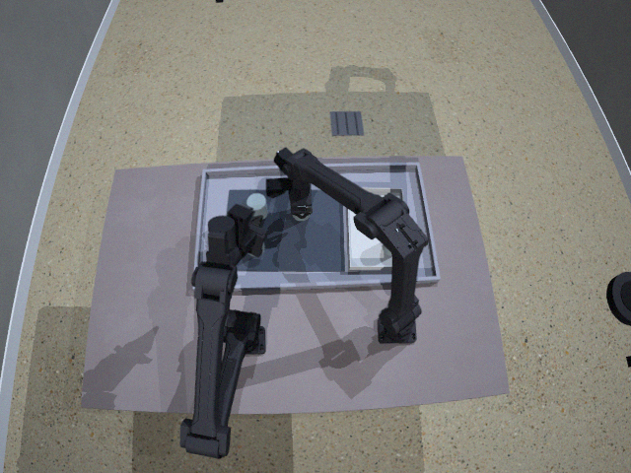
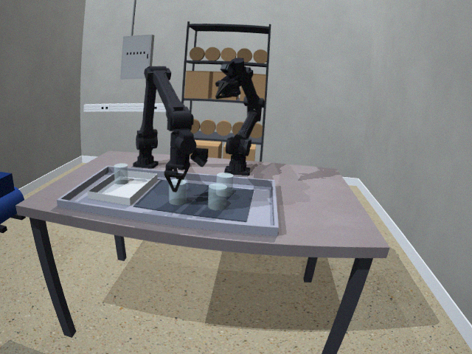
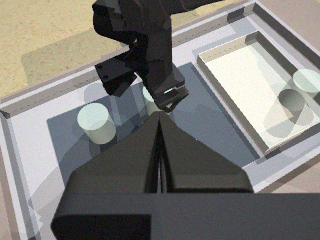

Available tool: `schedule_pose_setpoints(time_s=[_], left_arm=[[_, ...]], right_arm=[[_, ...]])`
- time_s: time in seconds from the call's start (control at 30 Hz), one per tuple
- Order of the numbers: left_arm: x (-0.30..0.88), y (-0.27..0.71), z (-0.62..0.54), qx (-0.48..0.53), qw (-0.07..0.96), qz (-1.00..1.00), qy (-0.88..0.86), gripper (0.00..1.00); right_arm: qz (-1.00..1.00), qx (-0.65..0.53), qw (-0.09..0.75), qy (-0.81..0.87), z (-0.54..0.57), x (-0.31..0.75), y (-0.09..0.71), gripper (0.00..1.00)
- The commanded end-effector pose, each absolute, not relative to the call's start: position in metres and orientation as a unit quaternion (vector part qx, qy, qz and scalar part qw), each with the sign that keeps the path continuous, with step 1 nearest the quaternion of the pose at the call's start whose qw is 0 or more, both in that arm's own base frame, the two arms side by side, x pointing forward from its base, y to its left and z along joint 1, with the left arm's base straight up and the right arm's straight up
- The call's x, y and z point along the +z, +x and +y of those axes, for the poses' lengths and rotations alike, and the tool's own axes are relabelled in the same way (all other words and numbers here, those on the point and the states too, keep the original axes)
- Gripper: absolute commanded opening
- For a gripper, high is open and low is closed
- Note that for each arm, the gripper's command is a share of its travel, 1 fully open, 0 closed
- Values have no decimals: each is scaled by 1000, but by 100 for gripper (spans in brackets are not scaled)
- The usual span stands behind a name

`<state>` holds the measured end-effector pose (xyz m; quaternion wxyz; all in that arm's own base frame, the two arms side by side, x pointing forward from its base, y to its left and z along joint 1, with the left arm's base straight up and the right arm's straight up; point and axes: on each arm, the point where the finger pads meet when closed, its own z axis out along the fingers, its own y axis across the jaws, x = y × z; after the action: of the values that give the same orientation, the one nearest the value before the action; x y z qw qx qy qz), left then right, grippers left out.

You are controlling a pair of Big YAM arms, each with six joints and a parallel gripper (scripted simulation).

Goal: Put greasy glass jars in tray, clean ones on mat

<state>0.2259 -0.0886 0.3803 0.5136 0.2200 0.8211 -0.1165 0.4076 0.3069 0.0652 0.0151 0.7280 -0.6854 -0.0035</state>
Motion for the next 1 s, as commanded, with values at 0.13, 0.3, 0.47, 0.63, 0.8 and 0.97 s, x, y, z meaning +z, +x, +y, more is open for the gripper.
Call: schedule_pose_setpoints(time_s=[0.13, 0.3, 0.47, 0.63, 0.8, 0.97], left_arm=[[386, 226, -91, -123, 533, 817, 184, 0], [399, 227, -91, -123, 539, 813, 183, 0], [399, 227, -91, -123, 539, 813, 183, 0], [399, 228, -90, -121, 540, 813, 182, 0], [396, 227, -89, -118, 535, 816, 184, 0], [396, 227, -89, -118, 535, 816, 184, 0]], right_arm=[[-687, 4, -19, 727, 321, 77, 442, 87], [-686, 4, -27, 727, 320, 89, 425, 76], [-686, 4, -25, 727, 319, 88, 424, 66], [-687, 2, -15, 727, 318, 77, 423, 62], [-687, 5, -31, 726, 323, 105, 429, 62], [-687, 5, -31, 726, 321, 138, 427, 62]])
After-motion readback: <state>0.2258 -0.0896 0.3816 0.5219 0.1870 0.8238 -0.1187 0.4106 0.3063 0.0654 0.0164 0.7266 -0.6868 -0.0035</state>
